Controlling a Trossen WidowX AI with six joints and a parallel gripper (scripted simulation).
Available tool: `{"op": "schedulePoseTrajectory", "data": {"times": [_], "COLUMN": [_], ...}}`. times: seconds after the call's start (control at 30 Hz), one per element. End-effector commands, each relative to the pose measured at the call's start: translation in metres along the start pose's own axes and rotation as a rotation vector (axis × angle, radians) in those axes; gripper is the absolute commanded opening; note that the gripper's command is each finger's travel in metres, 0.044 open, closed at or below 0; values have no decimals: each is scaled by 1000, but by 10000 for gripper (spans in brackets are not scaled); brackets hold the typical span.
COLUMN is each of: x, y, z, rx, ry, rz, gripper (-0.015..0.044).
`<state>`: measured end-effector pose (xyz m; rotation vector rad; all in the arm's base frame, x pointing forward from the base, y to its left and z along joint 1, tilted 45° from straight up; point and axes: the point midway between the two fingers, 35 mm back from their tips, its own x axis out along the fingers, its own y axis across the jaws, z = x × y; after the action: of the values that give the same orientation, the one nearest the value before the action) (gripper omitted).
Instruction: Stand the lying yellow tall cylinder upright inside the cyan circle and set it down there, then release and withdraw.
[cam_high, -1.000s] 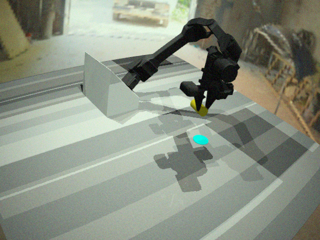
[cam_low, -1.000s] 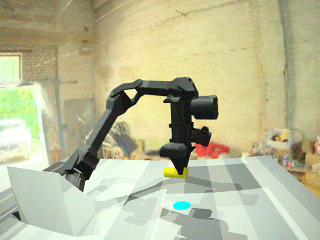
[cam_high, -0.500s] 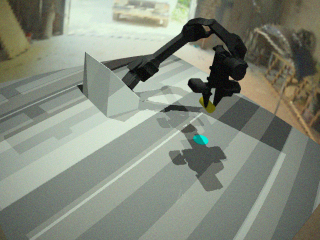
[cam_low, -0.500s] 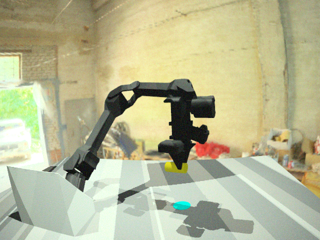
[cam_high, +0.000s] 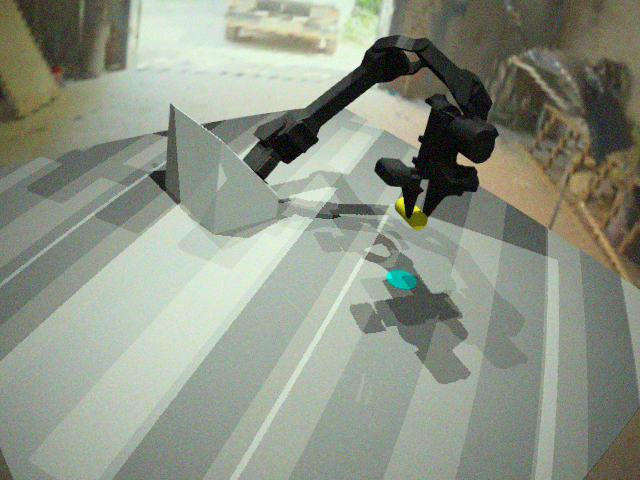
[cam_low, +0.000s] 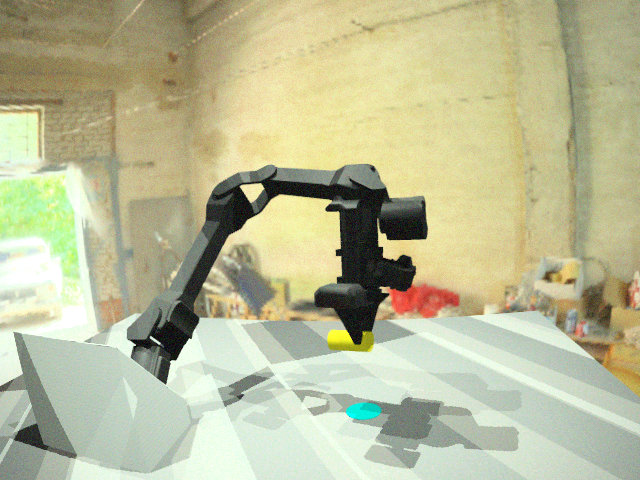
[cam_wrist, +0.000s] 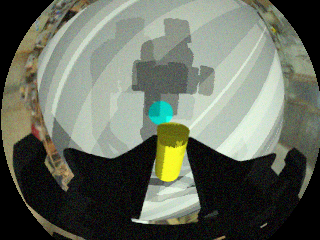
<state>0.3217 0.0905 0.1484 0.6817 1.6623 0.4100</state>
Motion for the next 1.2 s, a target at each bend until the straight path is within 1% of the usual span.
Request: {"op": "schedulePoseTrajectory", "data": {"times": [0.0,1.17], "x": [3,22], "y": [-1,-10], "z": [-1,0], "rx": [-4,-57], "ry": [-14,-160], "rz": [-26,-191], "gripper": [105,105]}}
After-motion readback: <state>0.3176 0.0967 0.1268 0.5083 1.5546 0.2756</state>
